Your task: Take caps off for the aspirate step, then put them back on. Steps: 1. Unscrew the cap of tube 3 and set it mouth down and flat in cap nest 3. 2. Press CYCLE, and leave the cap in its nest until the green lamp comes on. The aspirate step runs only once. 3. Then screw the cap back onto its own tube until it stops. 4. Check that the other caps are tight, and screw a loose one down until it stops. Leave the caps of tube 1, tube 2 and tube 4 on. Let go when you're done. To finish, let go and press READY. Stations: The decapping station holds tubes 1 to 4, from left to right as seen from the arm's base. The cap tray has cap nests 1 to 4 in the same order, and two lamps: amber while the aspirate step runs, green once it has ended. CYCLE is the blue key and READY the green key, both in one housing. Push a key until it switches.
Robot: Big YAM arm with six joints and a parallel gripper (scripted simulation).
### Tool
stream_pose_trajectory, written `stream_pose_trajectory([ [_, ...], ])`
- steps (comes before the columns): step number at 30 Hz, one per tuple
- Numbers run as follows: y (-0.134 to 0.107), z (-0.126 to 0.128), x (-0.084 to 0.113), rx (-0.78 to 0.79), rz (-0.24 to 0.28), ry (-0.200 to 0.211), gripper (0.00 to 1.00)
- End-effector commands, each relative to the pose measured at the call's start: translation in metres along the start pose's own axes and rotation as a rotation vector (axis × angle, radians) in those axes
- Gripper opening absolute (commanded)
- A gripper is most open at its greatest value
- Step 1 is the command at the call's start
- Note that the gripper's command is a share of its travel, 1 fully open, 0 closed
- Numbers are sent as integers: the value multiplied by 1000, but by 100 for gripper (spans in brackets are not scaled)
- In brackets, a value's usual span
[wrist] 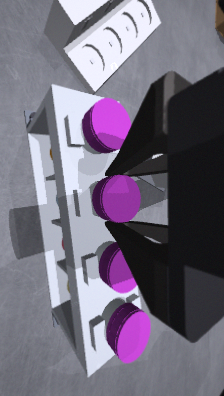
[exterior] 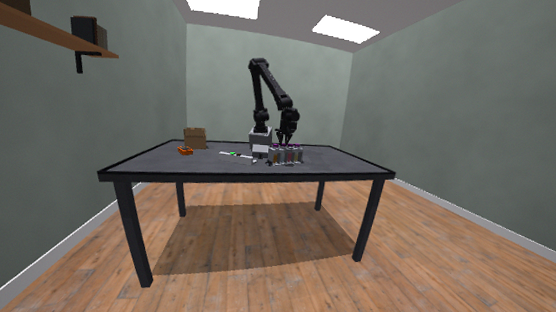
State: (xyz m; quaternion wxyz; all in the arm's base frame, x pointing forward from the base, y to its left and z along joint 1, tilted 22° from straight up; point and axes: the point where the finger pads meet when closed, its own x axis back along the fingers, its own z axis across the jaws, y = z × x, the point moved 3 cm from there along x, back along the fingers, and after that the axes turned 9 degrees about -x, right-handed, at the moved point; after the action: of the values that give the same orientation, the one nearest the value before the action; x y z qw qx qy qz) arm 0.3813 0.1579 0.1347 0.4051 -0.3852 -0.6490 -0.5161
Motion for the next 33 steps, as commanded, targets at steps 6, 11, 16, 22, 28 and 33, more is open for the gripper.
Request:
stream_pose_trajectory([
  [6, 0, -3, -4, -286, -8, 0, 0],
  [11, 0, -3, -4, -286, -8, 0, 0],
  [16, 8, 1, 4, -272, -22, 9, 49],
  [22, 8, 1, 4, -272, -22, 9, 49],
  [28, 1, -2, 1, -104, -18, 5, 49],
  [33, 1, -2, 1, 97, -18, 4, 49],
])
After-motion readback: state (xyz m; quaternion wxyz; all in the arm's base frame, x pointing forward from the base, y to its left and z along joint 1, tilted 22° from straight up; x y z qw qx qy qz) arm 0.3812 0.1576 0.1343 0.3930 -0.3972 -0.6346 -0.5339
